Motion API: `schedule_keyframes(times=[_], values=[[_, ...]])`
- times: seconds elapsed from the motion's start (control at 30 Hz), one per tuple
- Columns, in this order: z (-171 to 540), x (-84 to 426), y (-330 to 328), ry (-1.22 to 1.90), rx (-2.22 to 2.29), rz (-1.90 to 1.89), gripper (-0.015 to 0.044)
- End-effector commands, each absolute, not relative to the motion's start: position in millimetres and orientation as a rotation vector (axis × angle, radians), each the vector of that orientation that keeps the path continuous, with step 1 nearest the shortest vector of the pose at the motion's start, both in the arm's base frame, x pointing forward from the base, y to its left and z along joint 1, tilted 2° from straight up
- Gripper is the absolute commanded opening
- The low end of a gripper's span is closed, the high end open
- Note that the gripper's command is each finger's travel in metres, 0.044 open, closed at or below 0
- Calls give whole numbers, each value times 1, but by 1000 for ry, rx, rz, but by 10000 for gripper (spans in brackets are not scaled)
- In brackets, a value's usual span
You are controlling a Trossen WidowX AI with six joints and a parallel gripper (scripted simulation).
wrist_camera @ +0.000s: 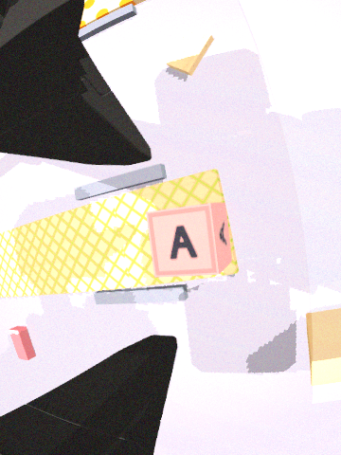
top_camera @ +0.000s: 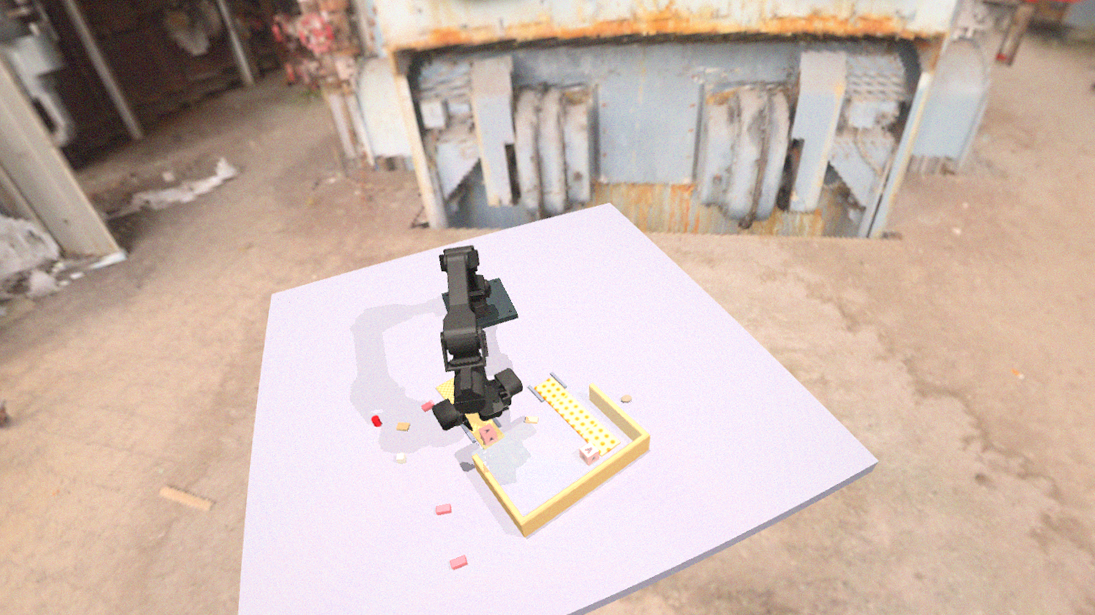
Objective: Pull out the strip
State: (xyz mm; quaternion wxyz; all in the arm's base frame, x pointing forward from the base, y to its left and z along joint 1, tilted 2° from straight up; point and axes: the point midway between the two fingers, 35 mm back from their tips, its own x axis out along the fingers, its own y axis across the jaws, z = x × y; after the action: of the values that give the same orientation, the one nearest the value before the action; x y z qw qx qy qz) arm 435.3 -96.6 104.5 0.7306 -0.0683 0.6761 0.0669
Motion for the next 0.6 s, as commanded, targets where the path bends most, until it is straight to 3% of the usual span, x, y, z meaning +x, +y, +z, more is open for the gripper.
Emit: schedule_keyframes(times=[0.0, 0.57], values=[[96, 437, -97, 1495, -149, 141, 250], [68, 440, -97, 1495, -149, 141, 250]])
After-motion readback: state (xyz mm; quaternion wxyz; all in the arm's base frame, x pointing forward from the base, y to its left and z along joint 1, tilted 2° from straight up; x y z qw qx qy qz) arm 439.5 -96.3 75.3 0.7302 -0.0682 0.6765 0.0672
